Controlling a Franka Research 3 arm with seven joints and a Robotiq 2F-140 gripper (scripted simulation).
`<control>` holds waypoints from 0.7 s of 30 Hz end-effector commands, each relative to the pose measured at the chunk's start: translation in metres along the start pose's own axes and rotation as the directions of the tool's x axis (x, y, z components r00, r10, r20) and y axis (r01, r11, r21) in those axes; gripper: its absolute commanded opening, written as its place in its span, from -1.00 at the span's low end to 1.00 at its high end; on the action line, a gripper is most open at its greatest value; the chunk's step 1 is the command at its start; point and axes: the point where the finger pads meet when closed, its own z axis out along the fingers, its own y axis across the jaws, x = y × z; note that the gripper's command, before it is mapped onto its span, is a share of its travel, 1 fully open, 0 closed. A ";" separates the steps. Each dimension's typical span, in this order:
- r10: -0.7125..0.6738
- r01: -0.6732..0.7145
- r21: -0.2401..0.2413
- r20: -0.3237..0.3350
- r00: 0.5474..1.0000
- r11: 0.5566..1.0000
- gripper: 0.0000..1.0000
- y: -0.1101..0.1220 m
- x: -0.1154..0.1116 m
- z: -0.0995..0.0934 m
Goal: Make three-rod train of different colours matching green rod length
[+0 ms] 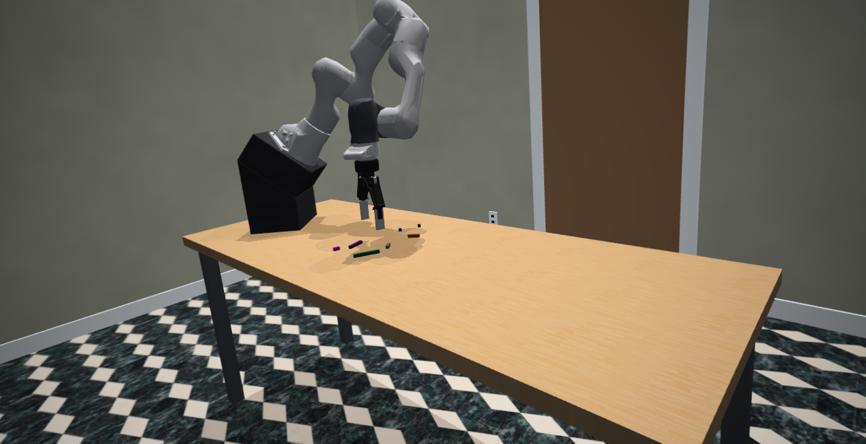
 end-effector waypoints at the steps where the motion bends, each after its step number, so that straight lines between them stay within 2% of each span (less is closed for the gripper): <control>1: -0.165 0.165 0.021 0.012 0.986 0.986 1.00 0.003 0.002 0.001; 17: -0.374 0.374 0.023 0.007 0.927 0.927 1.00 0.005 0.007 0.001; 21: -0.455 0.455 0.024 0.005 0.890 0.890 1.00 0.006 0.008 0.001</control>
